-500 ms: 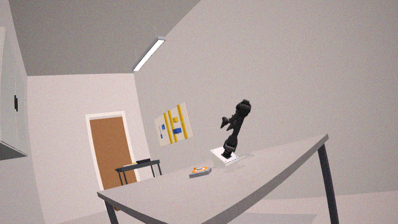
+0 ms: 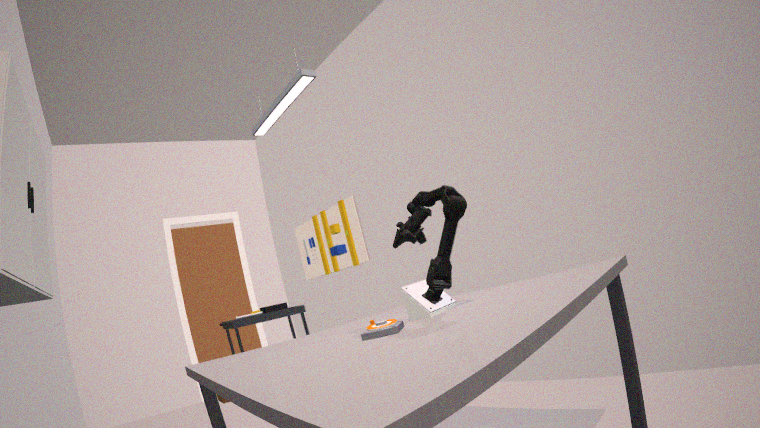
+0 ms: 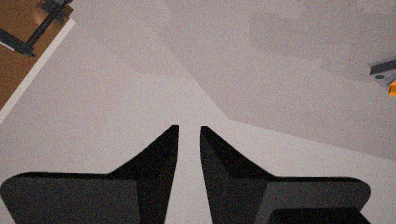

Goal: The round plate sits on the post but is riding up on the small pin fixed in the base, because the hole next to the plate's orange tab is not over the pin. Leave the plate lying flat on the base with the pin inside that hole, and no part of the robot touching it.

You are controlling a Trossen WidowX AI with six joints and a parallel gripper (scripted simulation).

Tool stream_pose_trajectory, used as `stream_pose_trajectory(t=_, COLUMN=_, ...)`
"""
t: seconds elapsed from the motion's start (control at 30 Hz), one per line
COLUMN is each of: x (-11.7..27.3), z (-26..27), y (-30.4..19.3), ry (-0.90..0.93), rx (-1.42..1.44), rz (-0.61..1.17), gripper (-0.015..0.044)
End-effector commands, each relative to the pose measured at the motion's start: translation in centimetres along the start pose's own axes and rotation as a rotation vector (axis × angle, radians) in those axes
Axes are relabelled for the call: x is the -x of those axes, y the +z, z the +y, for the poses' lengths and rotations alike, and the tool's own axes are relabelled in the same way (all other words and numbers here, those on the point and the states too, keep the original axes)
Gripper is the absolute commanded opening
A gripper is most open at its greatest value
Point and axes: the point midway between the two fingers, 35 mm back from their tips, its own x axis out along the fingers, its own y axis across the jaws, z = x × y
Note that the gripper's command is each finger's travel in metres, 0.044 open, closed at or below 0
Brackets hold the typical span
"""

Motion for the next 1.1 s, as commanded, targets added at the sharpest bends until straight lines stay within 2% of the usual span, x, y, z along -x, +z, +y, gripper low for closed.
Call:
stream_pose_trajectory(t=0.0, x=-3.1, z=-2.5, y=-3.8, ry=-0.107, rx=0.302, rz=-0.011, gripper=0.0000)
stream_pose_trajectory(t=0.07, x=-3.6, z=-3.0, y=-4.5, ry=-0.124, rx=0.376, rz=-0.010, gripper=0.0000)
stream_pose_trajectory(t=0.27, x=-8.1, z=-8.8, y=-9.7, ry=-0.296, rx=1.022, rz=0.027, gripper=0.0000)
stream_pose_trajectory(t=0.33, x=-8.7, z=-9.6, y=-10.1, ry=-0.322, rx=1.096, rz=0.035, gripper=0.0000)
stream_pose_trajectory(t=0.53, x=-13.2, z=-17.6, y=-12.8, ry=-0.562, rx=1.740, rz=0.152, gripper=0.0000)
stream_pose_trajectory(t=0.63, x=-14.1, z=-19.7, y=-13.0, ry=-0.625, rx=1.907, rz=0.191, gripper=0.0000)
stream_pose_trajectory(t=0.8, x=-16.6, z=-27.0, y=-12.6, ry=-0.856, rx=2.446, rz=0.397, gripper=0.0000)
stream_pose_trajectory(t=0.9, x=-17.3, z=-29.2, y=-12.3, ry=-0.927, rx=2.599, rz=0.498, gripper=0.0000)
stream_pose_trajectory(t=1.07, x=-19.1, z=-36.8, y=-10.1, ry=-1.172, rx=3.043, rz=0.960, gripper=0.0000)
